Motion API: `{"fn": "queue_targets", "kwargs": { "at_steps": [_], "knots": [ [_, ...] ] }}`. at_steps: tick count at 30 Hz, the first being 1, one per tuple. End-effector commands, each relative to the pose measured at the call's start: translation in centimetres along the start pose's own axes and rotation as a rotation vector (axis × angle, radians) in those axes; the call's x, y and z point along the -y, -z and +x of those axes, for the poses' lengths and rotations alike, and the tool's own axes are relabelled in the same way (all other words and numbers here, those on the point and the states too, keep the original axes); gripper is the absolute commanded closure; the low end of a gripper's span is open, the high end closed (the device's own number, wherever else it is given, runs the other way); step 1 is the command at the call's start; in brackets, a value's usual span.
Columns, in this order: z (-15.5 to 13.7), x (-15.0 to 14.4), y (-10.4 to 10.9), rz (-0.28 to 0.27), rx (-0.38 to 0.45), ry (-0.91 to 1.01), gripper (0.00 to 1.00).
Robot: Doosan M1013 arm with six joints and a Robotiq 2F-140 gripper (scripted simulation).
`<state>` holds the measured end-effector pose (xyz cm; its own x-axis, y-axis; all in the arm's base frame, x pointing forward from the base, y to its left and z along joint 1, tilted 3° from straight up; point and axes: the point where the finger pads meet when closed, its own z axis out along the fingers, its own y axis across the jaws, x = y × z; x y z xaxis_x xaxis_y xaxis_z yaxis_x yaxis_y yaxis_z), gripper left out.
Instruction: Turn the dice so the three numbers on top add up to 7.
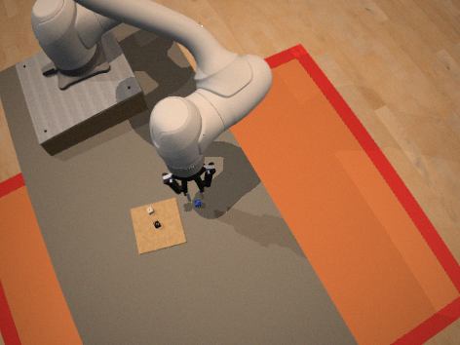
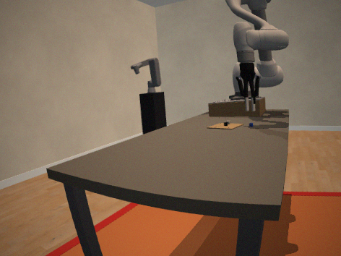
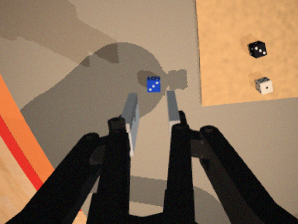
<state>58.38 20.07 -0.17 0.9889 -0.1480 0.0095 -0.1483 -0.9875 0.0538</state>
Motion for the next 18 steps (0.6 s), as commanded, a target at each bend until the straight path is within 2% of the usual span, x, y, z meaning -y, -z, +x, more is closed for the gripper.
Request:
{"fn": "queue_targets", "kwargs": {
  "at_steps": [1,18],
  "knots": [
    [0.00,0.00,0.01,0.000,0.000,0.000,0.81],
    [0.00,0.00,0.00,0.000,0.000,0.000,0.81]
  ]
}}
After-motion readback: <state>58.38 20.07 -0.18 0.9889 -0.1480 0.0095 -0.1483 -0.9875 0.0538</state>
